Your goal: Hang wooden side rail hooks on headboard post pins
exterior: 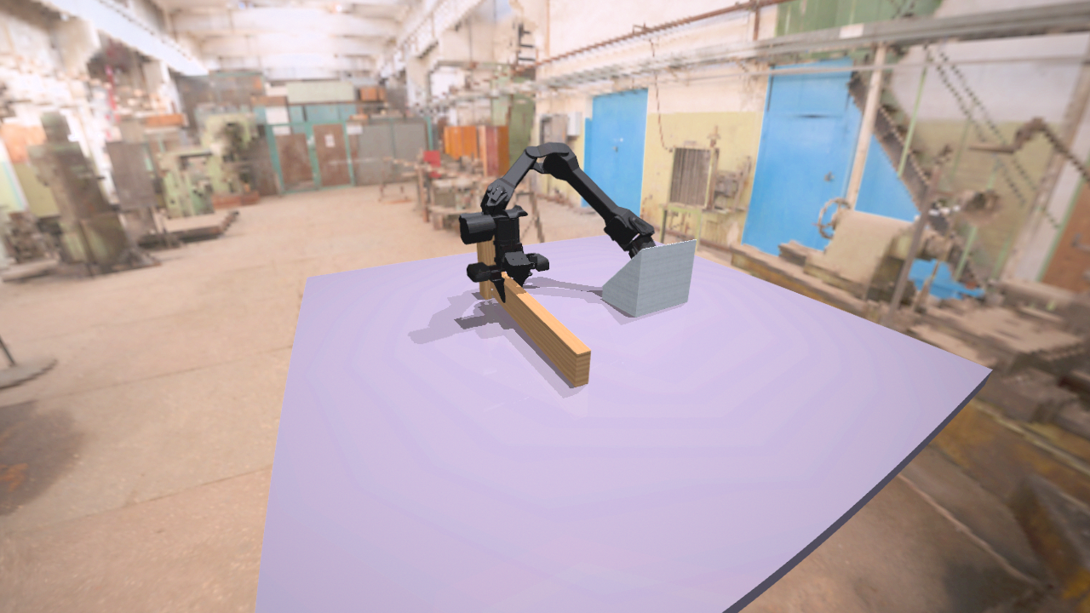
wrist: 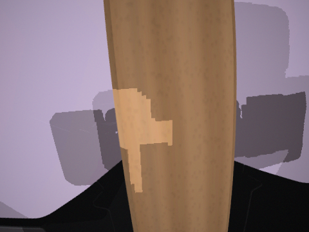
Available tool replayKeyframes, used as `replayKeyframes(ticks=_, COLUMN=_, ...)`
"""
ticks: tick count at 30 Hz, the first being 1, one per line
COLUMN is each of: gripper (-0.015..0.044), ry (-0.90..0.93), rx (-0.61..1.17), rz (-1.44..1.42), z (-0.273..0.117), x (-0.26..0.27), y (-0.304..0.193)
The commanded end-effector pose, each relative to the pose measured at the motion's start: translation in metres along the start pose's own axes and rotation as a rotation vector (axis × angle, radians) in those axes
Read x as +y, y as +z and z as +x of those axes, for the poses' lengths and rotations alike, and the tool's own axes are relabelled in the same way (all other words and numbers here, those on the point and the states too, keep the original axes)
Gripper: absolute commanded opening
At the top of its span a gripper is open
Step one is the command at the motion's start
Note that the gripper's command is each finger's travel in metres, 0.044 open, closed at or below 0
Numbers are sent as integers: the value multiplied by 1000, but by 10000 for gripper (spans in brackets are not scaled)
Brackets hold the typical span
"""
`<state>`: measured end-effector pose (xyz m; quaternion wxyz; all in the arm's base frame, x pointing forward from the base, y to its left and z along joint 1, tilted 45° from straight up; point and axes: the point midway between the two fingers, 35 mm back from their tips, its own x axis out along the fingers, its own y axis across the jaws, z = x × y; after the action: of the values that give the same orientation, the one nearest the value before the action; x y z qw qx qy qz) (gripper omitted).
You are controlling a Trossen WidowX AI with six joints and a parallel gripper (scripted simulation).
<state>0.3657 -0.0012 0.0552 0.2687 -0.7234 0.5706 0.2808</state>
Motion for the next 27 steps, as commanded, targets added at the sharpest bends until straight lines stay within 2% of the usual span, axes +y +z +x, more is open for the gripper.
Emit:
replayKeyframes(ticks=1, gripper=0, ry=-6, rx=2, rz=-1, z=-2, x=0, y=-2)
replayKeyframes(ticks=27, gripper=0, ry=-6, rx=2, rz=-1, z=-3, x=-1, y=-5)
